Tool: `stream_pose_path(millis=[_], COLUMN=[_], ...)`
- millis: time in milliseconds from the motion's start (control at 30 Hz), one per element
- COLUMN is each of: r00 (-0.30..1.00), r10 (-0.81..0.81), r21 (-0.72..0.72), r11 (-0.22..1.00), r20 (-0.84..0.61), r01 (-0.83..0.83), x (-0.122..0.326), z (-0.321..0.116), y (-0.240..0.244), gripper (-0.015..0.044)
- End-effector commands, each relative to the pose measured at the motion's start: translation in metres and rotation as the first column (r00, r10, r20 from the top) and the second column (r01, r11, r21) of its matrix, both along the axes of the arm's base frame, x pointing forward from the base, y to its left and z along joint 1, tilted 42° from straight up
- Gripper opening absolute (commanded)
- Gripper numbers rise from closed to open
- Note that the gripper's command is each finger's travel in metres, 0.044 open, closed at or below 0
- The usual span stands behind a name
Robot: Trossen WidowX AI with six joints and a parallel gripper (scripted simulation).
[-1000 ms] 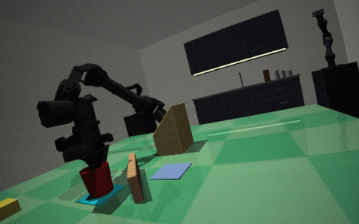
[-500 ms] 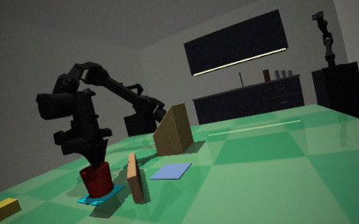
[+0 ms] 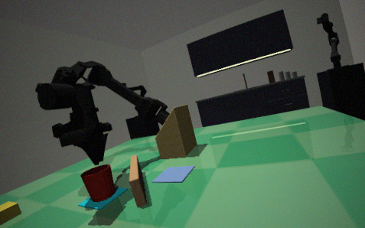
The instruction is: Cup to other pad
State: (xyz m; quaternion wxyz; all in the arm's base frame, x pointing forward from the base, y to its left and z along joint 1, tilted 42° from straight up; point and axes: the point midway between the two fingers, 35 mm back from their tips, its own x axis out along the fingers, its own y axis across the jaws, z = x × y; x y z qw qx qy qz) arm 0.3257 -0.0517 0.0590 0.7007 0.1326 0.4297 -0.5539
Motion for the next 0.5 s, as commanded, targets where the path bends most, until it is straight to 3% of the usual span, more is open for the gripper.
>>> stream_pose_path(millis=[0, 133, 467], r00=[1.0, 1.0, 1.0], r10=[-0.002, -0.002, 0.002], r21=[0.004, 0.003, -0.001], r11=[1.0, 1.0, 1.0], r20=[0.006, 0.006, 0.001], r01=[0.002, 0.002, -0.002], x=[0.0002, -0.0009, -0.0007], z=[0.0068, 0.0087, 0.0068], y=[0.006, 0.0076, 0.0062], gripper=[0.0128, 0.0128, 0.039])
